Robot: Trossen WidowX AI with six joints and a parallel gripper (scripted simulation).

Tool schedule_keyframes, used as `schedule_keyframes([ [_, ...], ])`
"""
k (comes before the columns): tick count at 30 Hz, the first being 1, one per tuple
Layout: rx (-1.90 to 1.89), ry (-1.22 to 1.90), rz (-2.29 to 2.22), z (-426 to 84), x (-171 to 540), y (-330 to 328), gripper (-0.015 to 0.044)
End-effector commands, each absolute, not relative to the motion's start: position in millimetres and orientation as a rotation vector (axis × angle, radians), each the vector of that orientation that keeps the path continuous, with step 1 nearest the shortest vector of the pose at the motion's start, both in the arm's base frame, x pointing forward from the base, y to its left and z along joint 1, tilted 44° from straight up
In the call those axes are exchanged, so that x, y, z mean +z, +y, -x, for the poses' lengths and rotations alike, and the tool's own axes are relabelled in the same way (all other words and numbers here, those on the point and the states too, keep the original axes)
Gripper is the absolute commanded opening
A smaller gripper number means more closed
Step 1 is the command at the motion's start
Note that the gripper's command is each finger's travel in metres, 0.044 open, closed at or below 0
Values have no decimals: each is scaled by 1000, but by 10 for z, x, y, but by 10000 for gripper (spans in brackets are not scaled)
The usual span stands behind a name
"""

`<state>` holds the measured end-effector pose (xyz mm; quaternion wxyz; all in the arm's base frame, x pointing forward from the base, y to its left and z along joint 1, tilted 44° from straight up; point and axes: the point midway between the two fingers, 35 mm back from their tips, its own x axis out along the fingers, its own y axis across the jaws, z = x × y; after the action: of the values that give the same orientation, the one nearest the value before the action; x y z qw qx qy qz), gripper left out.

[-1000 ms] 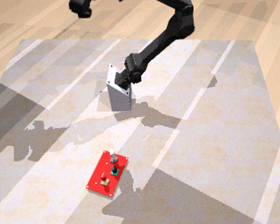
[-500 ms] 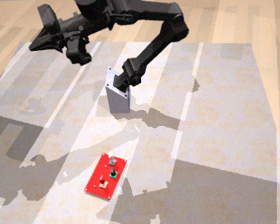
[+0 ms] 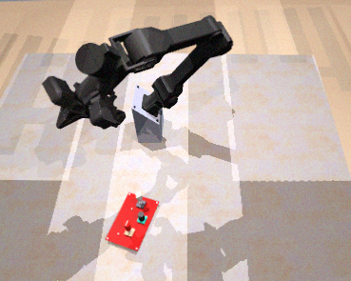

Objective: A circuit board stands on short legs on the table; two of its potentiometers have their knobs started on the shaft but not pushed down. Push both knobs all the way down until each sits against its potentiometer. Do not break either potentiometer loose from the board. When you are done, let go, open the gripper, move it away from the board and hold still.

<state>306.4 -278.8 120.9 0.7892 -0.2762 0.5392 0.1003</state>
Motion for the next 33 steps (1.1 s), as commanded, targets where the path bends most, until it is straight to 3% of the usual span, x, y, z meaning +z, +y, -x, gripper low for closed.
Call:
schedule_keyframes([
  [1, 297, 1157, 484, -3151, 1009, -2493, 0],
  [33, 721, 1407, -444, -3065, 228, -291, 0],
])
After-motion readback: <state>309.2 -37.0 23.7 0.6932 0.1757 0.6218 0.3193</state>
